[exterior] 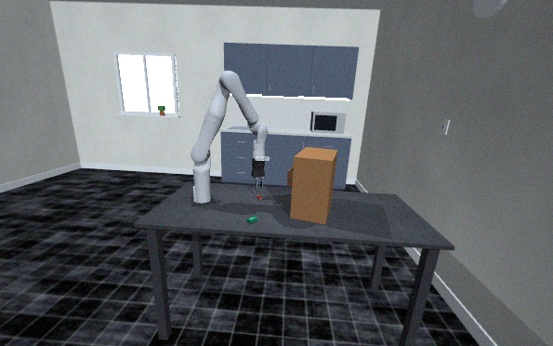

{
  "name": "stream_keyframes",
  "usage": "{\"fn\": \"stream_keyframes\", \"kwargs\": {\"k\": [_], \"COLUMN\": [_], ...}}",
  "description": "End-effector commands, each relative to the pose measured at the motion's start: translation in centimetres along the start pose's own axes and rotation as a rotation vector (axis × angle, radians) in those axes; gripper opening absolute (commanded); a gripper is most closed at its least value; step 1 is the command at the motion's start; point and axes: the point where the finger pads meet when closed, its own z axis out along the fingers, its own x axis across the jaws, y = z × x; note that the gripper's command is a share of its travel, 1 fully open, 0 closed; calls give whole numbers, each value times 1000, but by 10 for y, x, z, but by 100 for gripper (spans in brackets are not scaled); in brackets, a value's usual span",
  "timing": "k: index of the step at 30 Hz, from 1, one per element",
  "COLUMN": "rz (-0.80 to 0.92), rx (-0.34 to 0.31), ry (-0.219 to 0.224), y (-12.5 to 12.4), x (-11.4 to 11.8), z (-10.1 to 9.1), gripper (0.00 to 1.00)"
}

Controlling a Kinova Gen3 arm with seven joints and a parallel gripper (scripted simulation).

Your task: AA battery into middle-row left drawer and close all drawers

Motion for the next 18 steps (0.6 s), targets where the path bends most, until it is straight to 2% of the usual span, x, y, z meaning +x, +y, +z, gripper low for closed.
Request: {"fn": "stream_keyframes", "kwargs": {"k": [1,7,18], "rz": [-9,-9,-9], "rx": [0,-2,-3], "ry": [0,-6,-6], "y": [0,0,1], "x": [1,-1,-1], "z": [4,11,39], "gripper": [61,61,61]}}
